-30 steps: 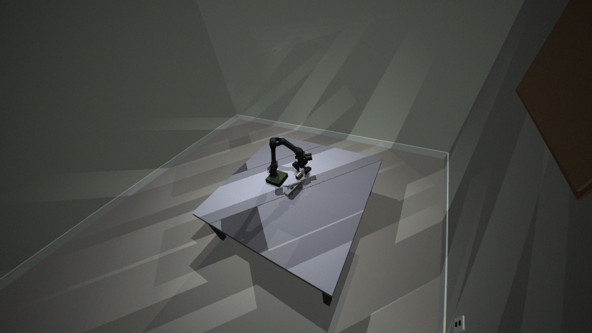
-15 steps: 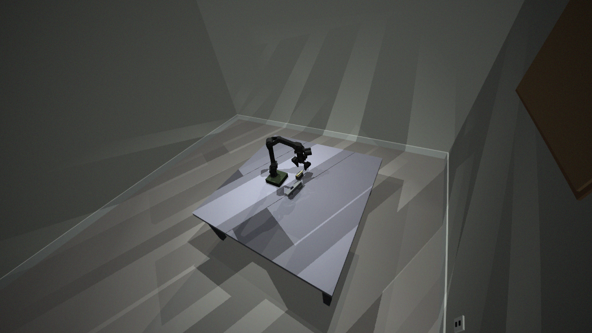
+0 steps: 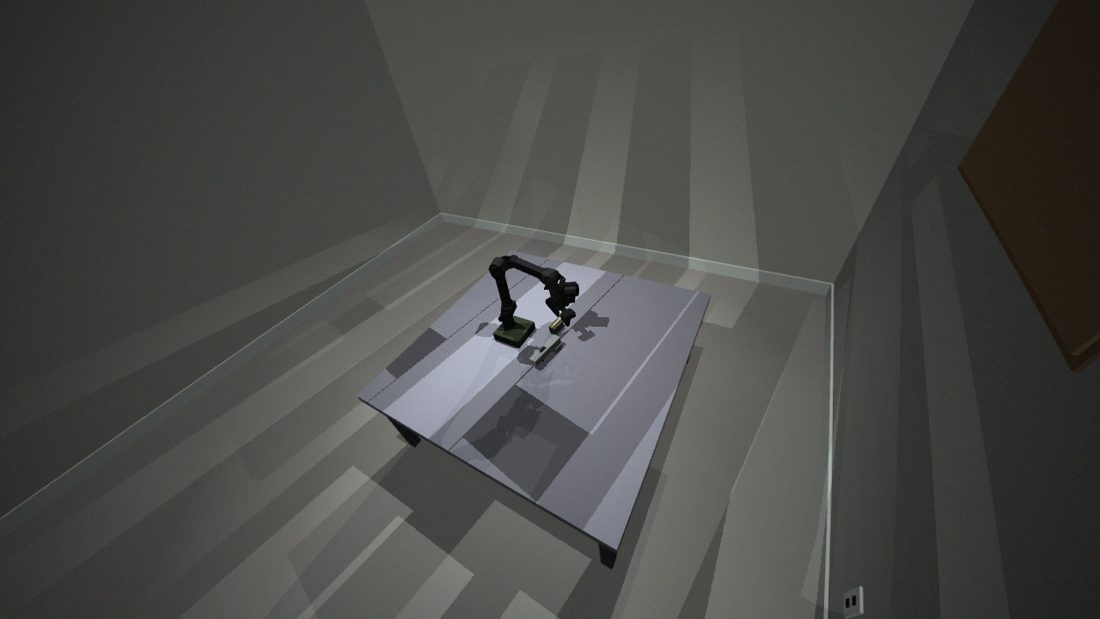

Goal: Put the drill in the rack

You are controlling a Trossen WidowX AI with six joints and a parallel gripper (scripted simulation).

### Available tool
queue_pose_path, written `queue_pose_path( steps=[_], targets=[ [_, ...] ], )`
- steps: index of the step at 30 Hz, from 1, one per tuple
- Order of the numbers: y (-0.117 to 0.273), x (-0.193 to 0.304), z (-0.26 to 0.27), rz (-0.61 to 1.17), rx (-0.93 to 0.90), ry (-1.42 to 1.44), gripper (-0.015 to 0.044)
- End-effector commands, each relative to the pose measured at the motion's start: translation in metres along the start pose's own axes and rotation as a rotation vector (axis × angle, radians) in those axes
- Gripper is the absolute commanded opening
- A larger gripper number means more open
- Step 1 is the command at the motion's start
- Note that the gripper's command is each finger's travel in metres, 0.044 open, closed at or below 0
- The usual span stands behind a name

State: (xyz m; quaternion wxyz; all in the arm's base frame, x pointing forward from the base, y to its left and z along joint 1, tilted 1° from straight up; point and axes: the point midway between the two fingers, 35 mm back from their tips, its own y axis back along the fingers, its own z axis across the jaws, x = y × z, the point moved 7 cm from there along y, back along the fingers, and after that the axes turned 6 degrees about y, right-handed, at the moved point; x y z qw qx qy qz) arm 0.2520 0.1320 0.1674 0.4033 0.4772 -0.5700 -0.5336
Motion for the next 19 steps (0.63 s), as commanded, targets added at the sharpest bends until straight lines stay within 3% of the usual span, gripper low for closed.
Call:
queue_pose_path(
  steps=[1,10,19],
  targets=[
    [0.019,0.039,-0.040,0.026,0.105,-0.209,0.0440],
    [0.065,0.150,-0.095,0.133,0.323,-0.665,0.0440],
    [0.123,0.273,-0.091,0.294,0.547,-1.098,0.0440]
  ],
)
